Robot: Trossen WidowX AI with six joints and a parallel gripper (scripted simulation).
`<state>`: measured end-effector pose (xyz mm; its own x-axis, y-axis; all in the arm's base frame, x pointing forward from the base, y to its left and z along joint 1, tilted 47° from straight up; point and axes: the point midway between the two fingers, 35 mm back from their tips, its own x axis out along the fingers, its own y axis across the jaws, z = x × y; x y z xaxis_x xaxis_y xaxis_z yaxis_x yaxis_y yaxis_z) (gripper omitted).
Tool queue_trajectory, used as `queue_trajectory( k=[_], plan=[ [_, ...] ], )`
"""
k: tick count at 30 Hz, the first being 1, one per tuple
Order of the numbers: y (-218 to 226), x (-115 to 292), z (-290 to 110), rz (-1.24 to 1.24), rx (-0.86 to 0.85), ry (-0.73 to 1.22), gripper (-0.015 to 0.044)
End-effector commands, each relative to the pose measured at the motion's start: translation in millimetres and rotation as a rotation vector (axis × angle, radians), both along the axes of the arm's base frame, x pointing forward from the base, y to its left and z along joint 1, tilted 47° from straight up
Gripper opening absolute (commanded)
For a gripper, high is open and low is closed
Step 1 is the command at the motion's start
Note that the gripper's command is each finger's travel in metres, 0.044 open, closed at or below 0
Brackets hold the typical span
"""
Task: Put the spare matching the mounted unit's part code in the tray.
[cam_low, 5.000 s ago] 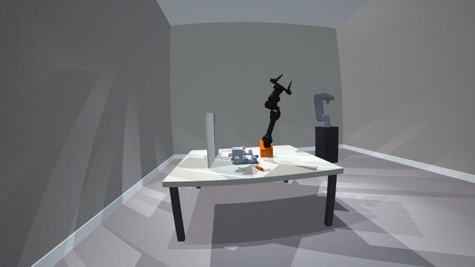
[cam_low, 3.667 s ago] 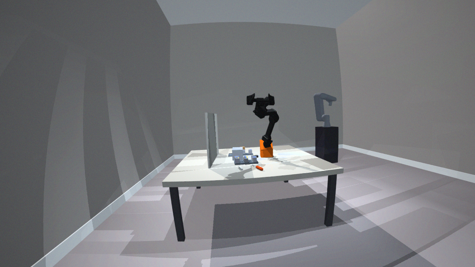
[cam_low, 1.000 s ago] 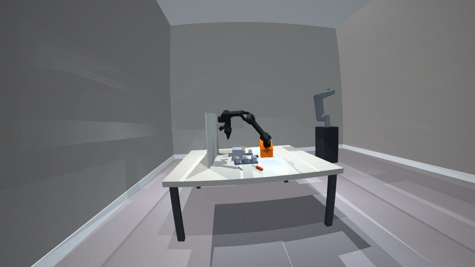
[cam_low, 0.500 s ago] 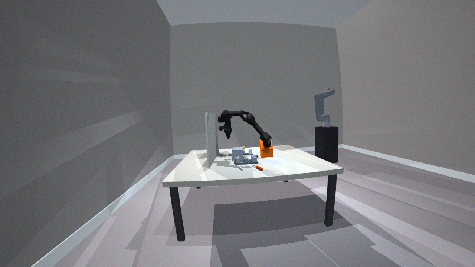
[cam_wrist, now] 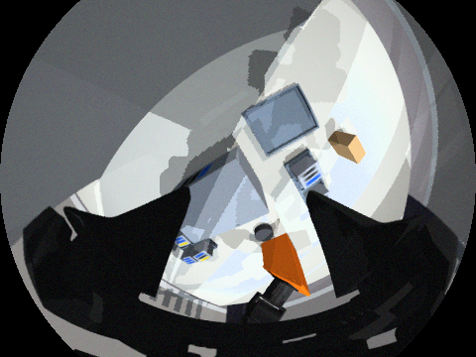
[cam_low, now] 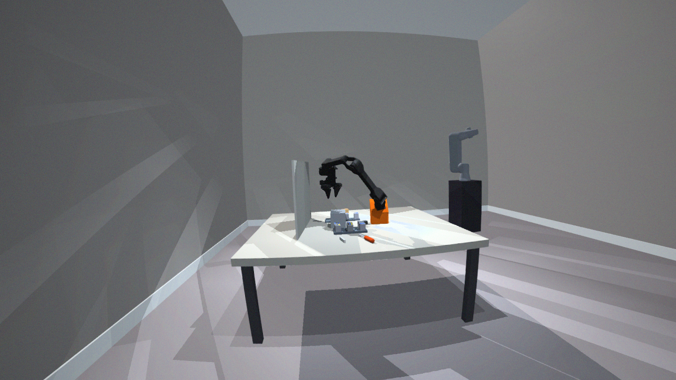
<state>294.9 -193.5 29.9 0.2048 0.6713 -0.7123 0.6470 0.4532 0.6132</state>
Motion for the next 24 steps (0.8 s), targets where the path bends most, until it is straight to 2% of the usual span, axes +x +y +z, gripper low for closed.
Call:
queue_trajectory(
  k=[1, 7, 18, 23, 24],
  plan=[
    [-7, -47, -52, -0.285, 0.09, 0.294, 0.044],
    [-2, -95, -92, -0.588, 0.182, 0.59, 0.044],
    [-2, -96, -93, -0.591, 0.183, 0.594, 0.044],
    [18, -91, -121, -0.591, 0.184, 0.593, 0.0309],
    [21, -90, -125, -0.591, 0.184, 0.593, 0.03]
  ],
)
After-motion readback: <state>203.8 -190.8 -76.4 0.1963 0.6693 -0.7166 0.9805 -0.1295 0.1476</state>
